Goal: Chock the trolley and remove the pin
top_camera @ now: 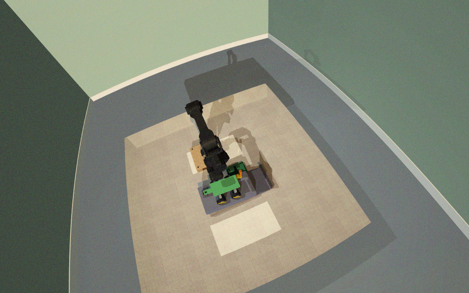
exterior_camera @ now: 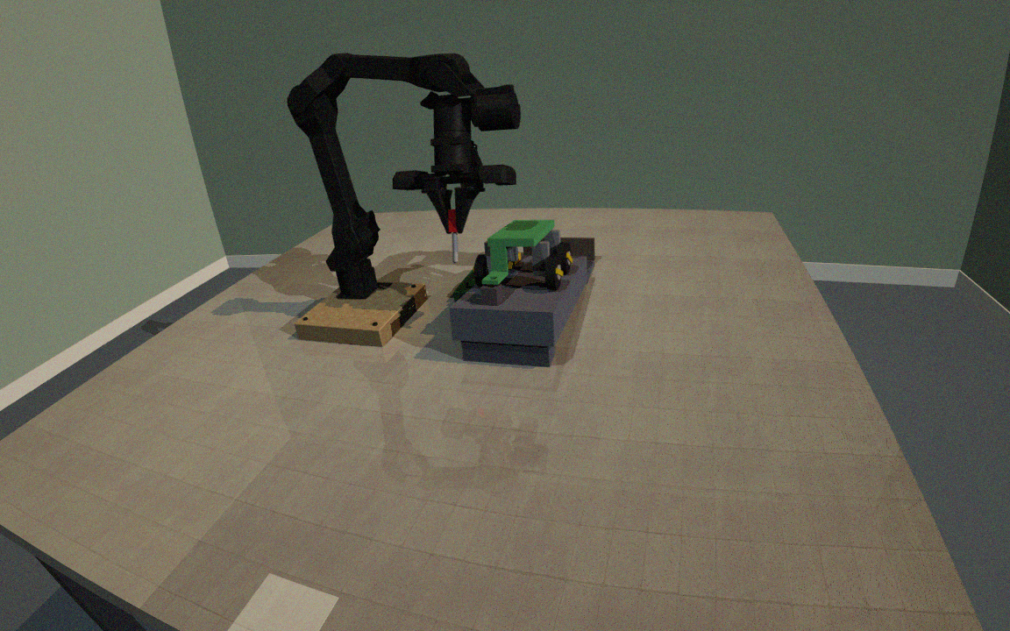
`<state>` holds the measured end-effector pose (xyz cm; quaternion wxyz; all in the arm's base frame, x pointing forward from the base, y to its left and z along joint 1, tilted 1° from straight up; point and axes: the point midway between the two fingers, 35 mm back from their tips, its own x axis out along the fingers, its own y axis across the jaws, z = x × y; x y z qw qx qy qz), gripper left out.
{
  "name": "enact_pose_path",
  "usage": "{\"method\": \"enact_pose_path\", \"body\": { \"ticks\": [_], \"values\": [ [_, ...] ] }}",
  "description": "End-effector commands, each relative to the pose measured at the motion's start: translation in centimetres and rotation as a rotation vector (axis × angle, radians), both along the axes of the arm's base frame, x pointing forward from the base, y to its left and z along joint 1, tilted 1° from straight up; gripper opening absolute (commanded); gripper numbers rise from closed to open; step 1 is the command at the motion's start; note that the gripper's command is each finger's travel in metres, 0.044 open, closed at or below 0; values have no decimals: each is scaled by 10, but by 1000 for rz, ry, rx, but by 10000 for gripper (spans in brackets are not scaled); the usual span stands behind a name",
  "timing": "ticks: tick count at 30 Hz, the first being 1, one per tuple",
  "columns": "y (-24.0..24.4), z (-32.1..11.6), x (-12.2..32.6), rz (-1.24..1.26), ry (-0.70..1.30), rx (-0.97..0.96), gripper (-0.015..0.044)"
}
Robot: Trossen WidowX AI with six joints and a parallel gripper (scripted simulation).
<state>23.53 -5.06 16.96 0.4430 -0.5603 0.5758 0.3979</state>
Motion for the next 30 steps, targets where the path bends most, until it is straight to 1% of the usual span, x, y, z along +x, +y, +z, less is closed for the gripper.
{"method": "enact_pose_path", "body": {
  "ticks": [1,30],
  "values": [
    [15,-3,0,-4,7,-5,0],
    [129,-24,2,-4,7,5,0]
  ]
}}
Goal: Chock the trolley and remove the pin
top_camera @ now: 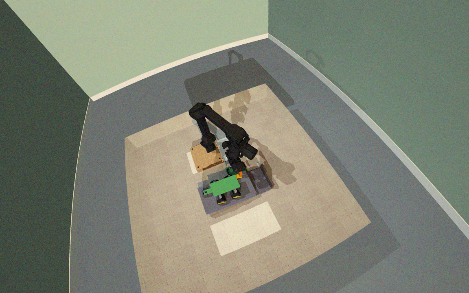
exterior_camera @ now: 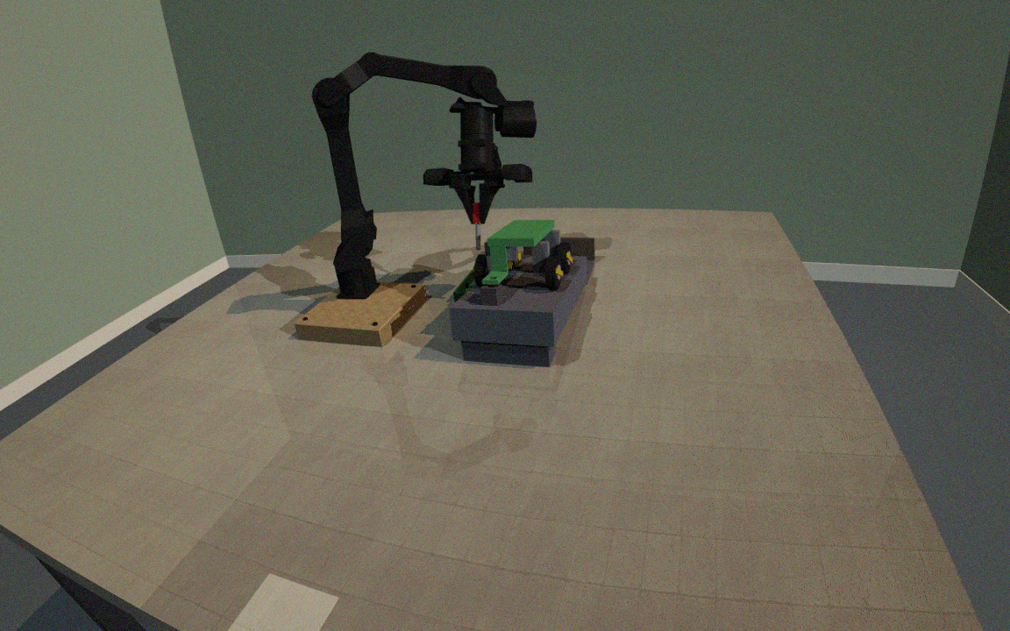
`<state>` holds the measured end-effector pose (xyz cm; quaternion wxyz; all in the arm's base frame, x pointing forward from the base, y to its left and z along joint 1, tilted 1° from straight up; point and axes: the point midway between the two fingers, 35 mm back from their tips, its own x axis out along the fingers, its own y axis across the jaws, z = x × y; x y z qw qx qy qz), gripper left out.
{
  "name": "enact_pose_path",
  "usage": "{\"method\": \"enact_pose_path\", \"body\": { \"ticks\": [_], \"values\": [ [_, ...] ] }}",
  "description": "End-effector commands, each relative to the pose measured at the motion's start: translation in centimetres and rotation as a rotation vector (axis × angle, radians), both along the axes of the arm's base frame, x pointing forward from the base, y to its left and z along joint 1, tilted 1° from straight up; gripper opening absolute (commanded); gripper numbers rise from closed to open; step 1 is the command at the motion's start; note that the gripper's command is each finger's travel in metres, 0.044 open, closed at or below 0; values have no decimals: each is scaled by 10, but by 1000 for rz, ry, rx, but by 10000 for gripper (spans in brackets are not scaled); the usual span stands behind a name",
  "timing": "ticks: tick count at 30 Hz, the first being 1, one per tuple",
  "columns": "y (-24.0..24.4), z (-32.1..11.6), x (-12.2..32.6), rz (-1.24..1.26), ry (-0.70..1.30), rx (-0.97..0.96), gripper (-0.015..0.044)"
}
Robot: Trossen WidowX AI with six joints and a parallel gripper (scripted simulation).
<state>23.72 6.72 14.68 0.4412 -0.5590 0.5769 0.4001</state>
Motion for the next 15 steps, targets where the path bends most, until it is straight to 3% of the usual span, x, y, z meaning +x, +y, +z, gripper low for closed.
{"method": "enact_pose_path", "body": {
  "ticks": [1,8,15],
  "values": [
    [16,-2,0,-4,0,5,0],
    [26,-4,0,1,2,6,0],
    [24,-4,-1,187,40,38,0]
  ]
}}
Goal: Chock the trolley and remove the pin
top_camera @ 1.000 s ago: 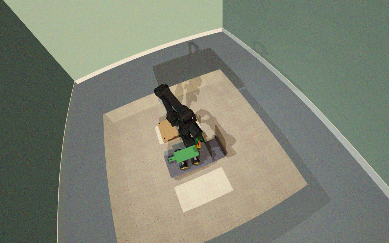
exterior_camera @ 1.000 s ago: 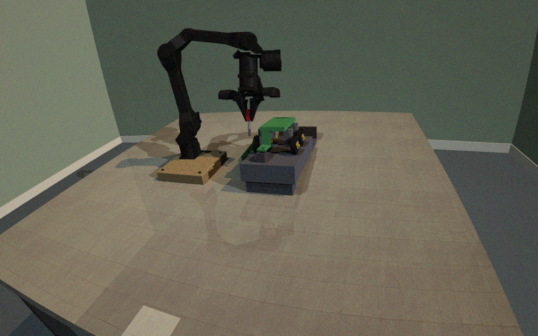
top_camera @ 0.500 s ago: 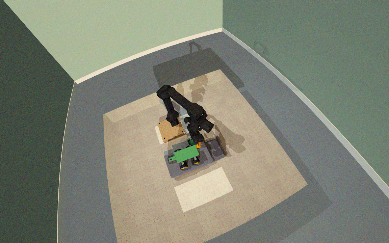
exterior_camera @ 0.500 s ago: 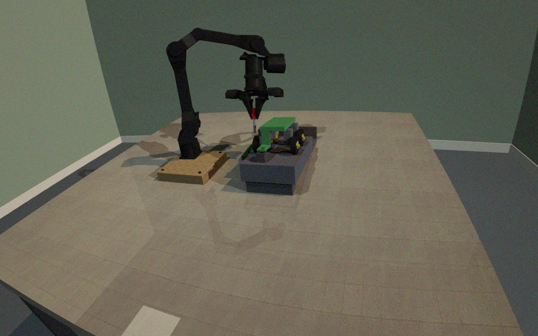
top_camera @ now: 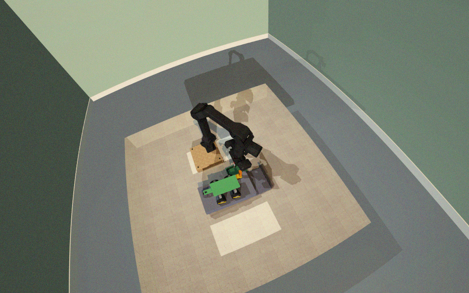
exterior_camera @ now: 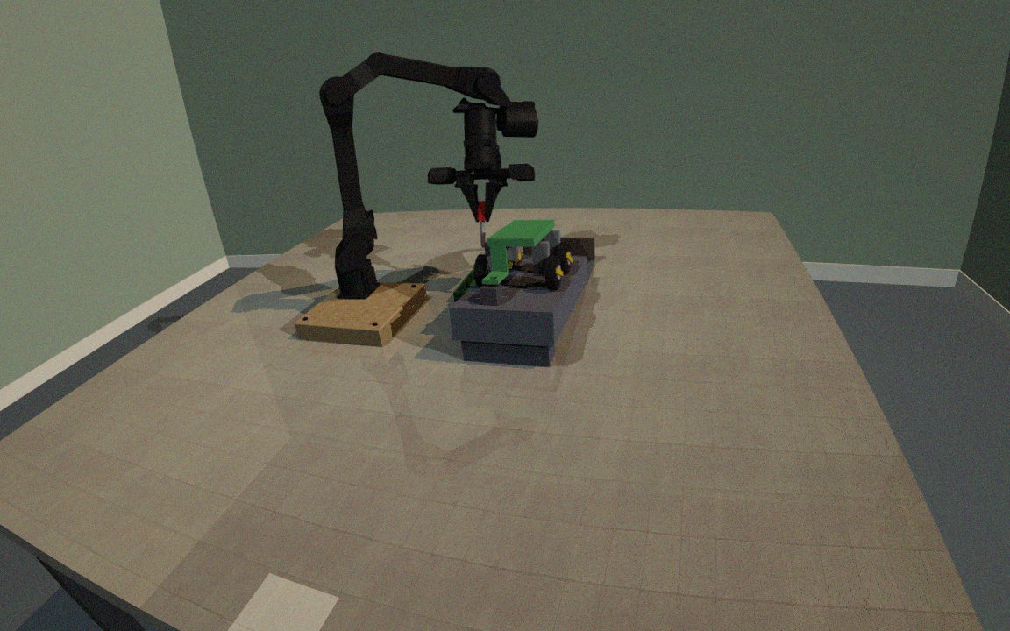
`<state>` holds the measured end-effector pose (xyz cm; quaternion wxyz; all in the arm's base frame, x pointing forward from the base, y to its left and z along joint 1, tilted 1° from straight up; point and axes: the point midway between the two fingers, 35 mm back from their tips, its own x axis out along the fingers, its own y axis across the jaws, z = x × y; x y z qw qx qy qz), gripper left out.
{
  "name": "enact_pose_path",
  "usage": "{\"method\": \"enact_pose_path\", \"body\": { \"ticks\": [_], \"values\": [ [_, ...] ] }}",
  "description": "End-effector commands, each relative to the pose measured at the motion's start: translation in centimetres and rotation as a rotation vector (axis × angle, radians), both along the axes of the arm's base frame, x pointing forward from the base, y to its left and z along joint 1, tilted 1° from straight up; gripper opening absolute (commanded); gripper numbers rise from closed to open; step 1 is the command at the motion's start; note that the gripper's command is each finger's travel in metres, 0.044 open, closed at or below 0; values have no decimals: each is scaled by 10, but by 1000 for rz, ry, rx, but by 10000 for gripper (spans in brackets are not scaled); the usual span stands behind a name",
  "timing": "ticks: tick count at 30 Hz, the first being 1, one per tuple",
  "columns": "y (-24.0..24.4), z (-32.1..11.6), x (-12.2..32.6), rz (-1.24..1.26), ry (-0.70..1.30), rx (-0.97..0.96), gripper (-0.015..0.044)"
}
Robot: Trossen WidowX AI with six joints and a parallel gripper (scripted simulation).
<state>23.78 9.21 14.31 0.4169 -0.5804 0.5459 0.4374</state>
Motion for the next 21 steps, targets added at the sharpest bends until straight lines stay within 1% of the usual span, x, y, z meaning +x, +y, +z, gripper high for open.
{"method": "enact_pose_path", "body": {
  "ticks": [1,21],
  "values": [
    [-1,0,-1,105,21,22,0],
    [-5,0,-2,704,128,112,0]
  ]
}}
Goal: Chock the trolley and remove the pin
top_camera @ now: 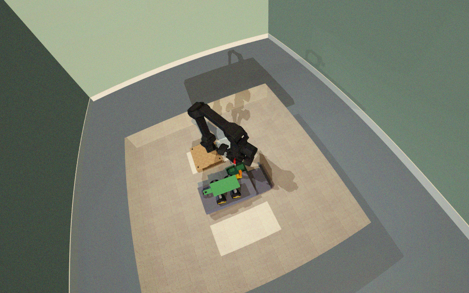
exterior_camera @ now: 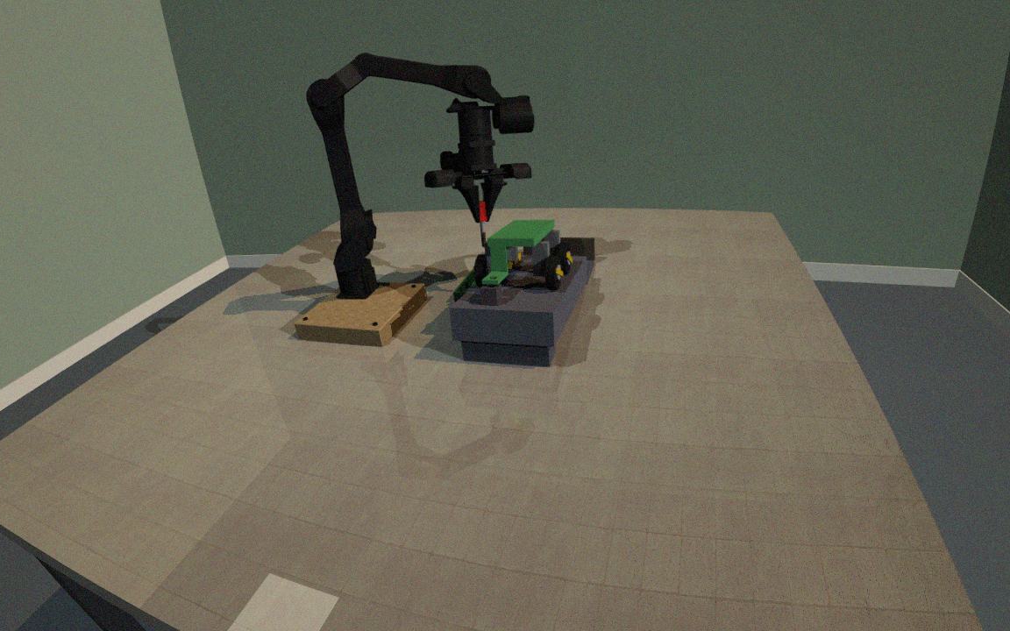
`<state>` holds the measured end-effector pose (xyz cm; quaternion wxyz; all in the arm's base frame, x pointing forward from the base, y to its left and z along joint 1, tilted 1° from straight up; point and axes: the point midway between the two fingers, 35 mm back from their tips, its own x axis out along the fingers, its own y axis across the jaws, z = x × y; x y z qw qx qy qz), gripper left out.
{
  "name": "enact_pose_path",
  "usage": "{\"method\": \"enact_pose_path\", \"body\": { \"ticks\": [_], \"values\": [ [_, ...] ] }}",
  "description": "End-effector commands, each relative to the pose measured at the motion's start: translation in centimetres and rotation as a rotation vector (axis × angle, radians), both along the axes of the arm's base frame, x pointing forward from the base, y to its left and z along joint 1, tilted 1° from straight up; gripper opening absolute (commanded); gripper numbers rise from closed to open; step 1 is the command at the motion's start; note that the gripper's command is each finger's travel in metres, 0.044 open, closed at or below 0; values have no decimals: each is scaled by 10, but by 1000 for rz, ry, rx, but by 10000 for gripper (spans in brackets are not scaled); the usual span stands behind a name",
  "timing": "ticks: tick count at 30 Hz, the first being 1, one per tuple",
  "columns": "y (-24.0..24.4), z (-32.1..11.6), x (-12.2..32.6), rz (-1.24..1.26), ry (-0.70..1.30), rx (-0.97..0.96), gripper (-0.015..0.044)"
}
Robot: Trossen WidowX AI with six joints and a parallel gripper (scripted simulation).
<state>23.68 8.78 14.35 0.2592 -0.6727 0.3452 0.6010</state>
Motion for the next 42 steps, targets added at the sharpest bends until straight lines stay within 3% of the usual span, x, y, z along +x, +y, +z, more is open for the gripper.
{"method": "enact_pose_path", "body": {
  "ticks": [1,24,42],
  "values": [
    [-1,0,-1,116,18,21,0],
    [-5,1,0,811,68,115,0],
    [-4,-20,-15,841,71,119,0]
  ]
}}
